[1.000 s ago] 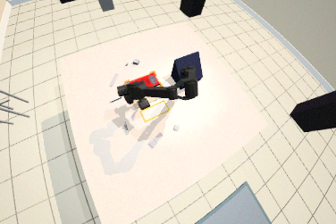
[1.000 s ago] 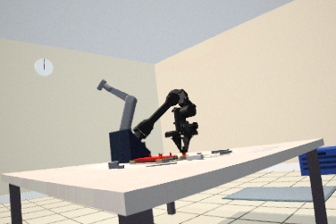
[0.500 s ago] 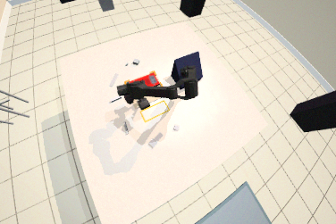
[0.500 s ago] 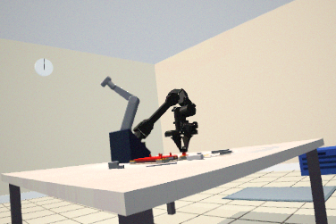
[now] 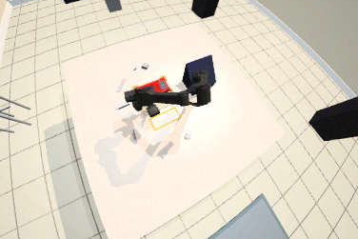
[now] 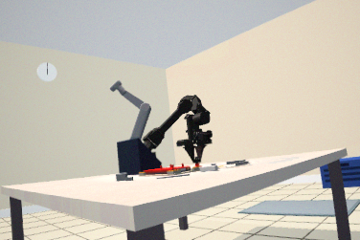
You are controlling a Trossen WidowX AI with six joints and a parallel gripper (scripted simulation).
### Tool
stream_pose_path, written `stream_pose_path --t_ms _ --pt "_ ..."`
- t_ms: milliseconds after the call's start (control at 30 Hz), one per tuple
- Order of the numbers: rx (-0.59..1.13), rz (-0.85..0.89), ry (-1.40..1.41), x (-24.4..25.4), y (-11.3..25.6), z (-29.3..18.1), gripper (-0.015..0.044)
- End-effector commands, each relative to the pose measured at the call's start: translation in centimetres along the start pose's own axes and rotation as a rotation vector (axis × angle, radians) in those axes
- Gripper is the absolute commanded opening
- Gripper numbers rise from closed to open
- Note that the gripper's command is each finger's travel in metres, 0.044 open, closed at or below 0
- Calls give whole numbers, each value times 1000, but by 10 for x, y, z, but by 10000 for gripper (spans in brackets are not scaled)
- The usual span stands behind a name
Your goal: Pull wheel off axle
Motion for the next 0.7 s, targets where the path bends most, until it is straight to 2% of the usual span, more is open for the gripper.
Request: stream_pose_path --t_ms 0,667 --pt "-7 -1 -6 -1 6 0 0" --pt "-8 -1 -7 -2 12 0 0"
Point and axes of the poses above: the point midway between the two fingers, 35 mm back from their tips, its own y axis back along the fingers, its own x axis across the jaws, z = x × y, the point moved 3 cm from there along y, back along the fingers, and after that the axes turned 9 degrees about y, right-handed, at the moved point
